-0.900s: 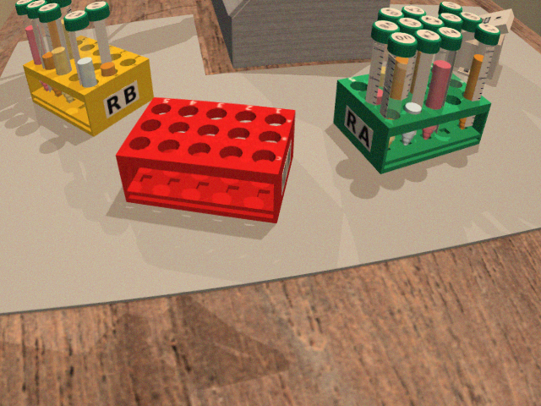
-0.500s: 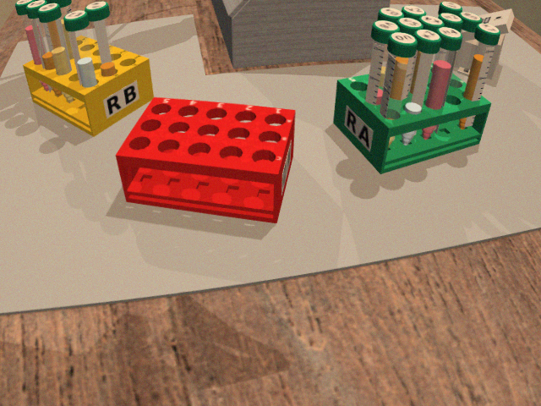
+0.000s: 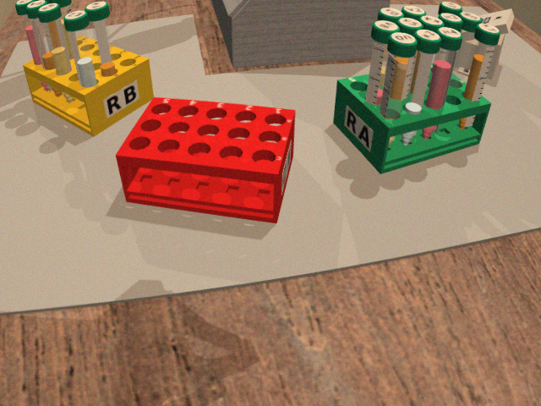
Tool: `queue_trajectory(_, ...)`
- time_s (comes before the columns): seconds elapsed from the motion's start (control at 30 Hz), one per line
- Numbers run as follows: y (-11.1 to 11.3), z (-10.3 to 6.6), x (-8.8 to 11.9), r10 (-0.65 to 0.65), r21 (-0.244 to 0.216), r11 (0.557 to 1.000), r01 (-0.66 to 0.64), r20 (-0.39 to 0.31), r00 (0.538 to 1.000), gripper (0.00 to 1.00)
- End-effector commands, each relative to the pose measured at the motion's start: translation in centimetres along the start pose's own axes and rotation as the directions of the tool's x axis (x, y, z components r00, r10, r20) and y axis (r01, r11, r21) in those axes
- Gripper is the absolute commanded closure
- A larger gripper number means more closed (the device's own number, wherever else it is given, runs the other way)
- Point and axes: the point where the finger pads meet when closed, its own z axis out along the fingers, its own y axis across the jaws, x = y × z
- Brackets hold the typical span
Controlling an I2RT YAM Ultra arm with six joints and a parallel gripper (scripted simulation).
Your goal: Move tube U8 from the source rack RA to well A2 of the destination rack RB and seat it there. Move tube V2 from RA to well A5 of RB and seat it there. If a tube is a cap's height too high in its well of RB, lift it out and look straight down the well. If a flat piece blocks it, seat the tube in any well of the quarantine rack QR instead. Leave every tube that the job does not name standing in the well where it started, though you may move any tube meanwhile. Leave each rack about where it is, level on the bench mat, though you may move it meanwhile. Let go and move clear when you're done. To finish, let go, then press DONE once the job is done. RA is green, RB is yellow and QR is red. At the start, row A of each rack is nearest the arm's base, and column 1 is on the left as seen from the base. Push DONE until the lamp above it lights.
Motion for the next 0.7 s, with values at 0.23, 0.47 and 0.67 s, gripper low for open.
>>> queue_trajectory(0.23,2.7,-0.6,3.5,0.221,0.04,0.975,-0.217,-0.149,0.964,0.7)
queue_trajectory(0.47,3.9,-0.8,6.5,0.379,0.124,0.925,-0.359,-0.239,0.894,0.7)
queue_trajectory(0.67,4.6,-1.2,8.8,0.49,0.211,0.87,-0.445,-0.284,0.824,0.7)
